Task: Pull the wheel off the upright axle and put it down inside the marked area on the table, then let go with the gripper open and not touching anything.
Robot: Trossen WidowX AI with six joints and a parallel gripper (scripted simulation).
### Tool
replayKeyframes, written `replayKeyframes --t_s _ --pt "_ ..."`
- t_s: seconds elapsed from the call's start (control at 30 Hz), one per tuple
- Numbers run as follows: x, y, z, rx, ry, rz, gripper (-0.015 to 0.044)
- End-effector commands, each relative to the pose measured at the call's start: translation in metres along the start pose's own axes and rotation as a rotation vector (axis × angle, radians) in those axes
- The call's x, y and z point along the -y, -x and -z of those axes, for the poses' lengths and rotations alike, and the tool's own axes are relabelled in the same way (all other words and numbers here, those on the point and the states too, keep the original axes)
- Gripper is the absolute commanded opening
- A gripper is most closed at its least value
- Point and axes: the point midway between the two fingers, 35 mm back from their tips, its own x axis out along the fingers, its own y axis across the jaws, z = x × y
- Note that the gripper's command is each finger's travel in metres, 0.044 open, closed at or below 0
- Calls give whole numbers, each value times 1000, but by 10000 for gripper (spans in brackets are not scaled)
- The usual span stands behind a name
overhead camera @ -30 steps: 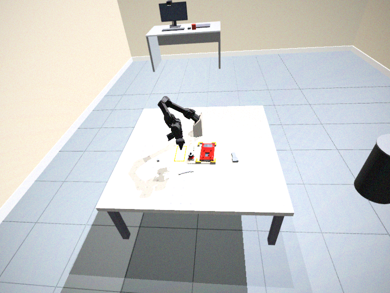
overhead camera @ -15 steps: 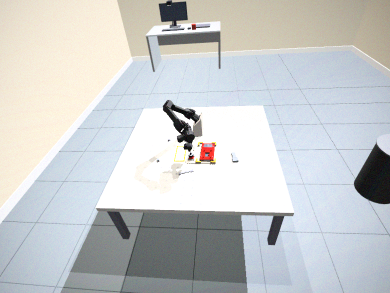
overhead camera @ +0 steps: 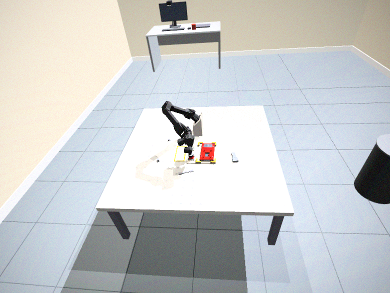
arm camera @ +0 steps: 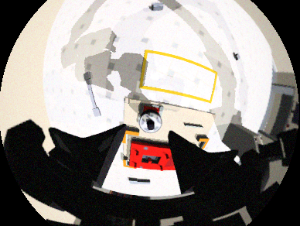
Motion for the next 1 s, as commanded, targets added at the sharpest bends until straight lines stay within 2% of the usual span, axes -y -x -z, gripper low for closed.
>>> replayKeyframes --t_s 0.0,0.2,0.33,0.6,0.77,0.97 --pt "4 -27 1 8 12 12 300" --pt "5 -37 1 9 12 12 300" --pt "5 -34 -2 5 2 16 195" --pt "5 -34 -2 5 2 16 142" --pt "5 -33 -2 5 2 16 10" --pt "5 -31 -1 5 2 16 0"
